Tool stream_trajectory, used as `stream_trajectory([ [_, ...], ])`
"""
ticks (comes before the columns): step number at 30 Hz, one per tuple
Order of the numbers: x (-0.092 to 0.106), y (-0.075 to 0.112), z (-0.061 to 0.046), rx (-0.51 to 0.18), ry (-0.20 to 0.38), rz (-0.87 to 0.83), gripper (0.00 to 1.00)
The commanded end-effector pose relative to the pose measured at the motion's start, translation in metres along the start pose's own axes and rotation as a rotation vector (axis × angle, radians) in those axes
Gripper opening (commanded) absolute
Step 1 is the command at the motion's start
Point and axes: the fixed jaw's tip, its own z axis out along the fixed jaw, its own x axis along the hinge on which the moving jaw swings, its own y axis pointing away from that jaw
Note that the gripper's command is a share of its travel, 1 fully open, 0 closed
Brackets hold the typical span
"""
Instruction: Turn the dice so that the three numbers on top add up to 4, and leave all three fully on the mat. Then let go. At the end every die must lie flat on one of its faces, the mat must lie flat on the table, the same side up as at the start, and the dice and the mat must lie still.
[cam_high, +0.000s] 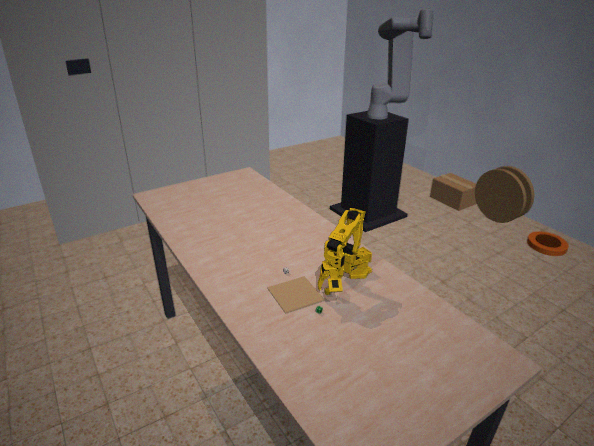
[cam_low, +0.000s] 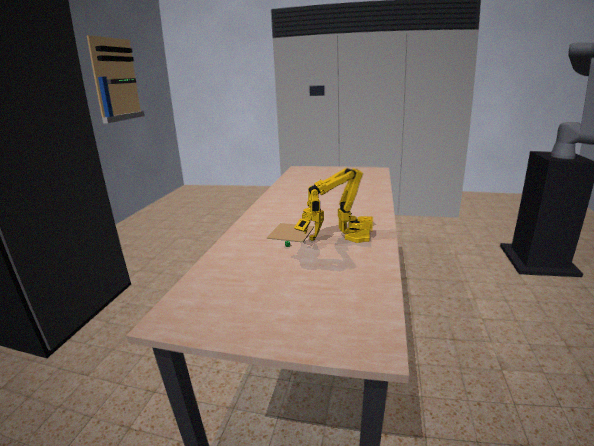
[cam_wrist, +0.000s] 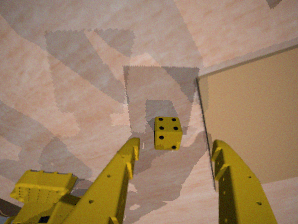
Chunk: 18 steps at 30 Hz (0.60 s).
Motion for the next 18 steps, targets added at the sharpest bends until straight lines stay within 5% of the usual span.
stream_trajectory([
  [1, -0.0024, -0.0028, 0.0021, 0.015, -0.02, -0.005, 0.25],
  [18, -0.0018, -0.0024, 0.0074, 0.015, -0.02, -0.005, 0.25],
])
